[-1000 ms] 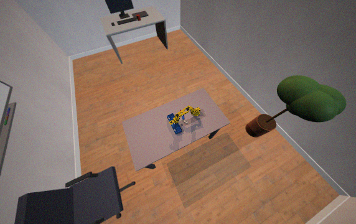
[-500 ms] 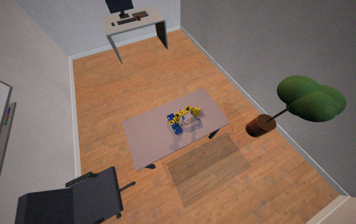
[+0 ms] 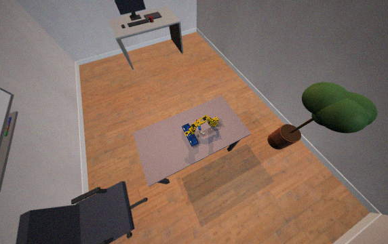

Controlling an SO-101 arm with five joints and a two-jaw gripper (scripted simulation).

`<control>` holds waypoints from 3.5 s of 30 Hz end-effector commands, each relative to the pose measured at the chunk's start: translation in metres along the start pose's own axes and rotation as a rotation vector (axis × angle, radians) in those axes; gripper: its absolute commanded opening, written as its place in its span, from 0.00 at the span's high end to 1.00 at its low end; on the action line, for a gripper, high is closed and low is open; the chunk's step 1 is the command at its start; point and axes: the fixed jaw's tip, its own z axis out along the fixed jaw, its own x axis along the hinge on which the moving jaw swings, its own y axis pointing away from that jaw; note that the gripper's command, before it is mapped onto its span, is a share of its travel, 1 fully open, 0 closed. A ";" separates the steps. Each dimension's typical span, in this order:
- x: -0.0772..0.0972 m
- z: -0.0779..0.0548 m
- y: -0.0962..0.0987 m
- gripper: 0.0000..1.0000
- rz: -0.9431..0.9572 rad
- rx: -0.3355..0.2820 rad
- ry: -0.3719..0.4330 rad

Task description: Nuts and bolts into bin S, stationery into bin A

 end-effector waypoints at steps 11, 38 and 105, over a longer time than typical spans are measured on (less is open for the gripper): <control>-0.012 -0.027 0.003 0.83 0.003 -0.005 -0.065; -0.010 -0.061 0.003 0.83 0.003 -0.005 -0.065; 0.050 -0.062 0.031 0.79 -1.538 -0.126 0.092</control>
